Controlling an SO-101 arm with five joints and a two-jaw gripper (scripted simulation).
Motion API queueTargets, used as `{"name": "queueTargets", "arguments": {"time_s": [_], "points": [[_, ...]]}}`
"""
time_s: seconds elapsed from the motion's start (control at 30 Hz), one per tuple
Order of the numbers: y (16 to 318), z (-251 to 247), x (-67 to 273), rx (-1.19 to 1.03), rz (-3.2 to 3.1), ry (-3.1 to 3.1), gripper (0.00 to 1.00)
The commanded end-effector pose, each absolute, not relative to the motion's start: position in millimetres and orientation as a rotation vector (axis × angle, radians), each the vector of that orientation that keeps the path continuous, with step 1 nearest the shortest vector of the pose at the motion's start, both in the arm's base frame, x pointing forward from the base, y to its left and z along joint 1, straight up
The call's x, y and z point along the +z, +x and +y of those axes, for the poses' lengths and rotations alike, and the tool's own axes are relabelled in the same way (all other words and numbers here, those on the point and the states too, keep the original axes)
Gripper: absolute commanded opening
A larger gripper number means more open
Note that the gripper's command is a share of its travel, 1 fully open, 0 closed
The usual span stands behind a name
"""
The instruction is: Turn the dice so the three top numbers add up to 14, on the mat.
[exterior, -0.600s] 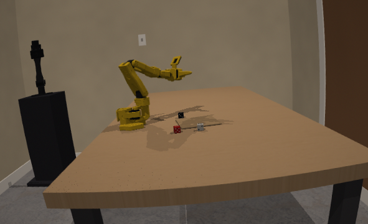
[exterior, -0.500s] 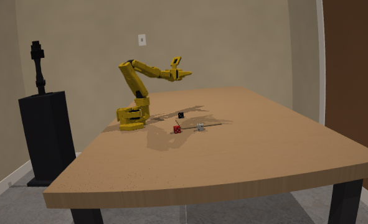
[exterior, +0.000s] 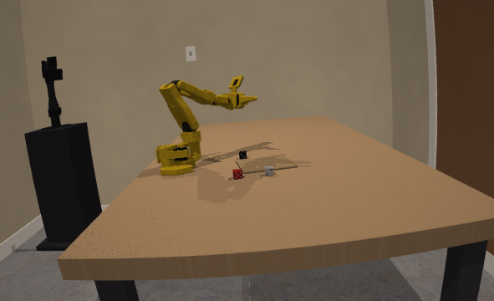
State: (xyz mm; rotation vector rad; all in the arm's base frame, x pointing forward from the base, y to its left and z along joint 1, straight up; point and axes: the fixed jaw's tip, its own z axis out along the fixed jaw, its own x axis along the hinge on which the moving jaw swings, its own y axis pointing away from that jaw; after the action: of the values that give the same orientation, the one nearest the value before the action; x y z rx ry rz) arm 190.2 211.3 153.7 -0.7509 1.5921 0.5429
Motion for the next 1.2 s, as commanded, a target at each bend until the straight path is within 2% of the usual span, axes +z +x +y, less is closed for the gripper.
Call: {"name": "queueTargets", "arguments": {"time_s": [0.0, 0.5, 0.83, 1.0, 1.07, 1.17], "points": [[190.5, 211.5, 157.3, 0.546, 1.581, -0.744, 1.0], [215.4, 173.8, 144.5, 0.419, 1.707, -0.636, 0.93], [242.3, 76.6, 114.4, 0.147, 1.98, -0.321, 0.75], [236.5, 17.0, 95.9, 0.002, 2.128, -0.08, 0.64], [236.5, 17.0, 95.9, 0.002, 2.128, -0.08, 0.64], [225.4, -15.9, 85.0, -0.074, 2.206, 0.083, 0.57]]}}
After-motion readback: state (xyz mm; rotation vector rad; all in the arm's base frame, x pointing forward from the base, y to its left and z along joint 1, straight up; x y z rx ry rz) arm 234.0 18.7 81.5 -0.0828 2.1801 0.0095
